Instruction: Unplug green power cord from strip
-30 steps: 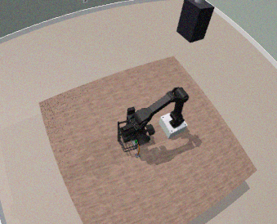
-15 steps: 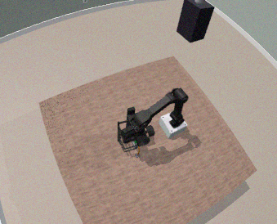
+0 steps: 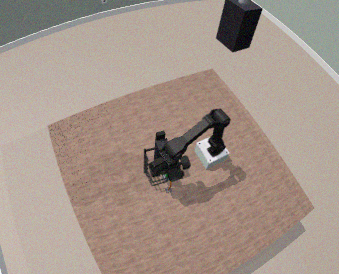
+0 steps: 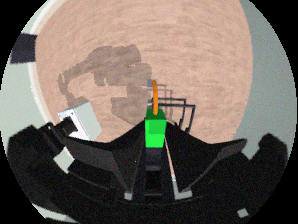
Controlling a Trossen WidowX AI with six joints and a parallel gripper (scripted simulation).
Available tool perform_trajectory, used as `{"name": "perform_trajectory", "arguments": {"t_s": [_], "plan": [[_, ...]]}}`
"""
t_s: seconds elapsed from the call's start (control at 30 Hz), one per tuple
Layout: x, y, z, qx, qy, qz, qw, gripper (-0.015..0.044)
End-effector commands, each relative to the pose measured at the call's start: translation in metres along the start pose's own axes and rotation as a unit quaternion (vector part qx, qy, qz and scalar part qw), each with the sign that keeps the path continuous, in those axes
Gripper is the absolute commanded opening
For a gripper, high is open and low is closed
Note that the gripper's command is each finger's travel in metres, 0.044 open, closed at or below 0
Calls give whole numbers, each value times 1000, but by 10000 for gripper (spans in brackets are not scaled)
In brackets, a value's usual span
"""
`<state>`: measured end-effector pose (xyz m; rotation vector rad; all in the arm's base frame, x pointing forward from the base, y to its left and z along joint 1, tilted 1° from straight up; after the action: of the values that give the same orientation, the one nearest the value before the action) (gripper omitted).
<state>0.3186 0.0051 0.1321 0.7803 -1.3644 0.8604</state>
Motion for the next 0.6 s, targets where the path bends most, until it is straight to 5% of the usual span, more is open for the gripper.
{"name": "perform_trajectory", "arguments": {"t_s": [0.0,0.07,0.57], "plan": [[7,13,-34,26,-39,-7,999,0],[8,15,-37,26,-39,-7,999,0],[6,11,-27,27,-39,-7,999,394]]}}
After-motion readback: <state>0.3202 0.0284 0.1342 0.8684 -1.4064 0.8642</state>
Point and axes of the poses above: the point midway between the two fingers, 35 mm back from their tips, its own x axis back along the fingers, its own y axis across the jaws, z = x × y, the point moved 3 cm from there along x, back along the fingers, and after that the axes turned 14 degrees about -x, right-handed, at the moved point
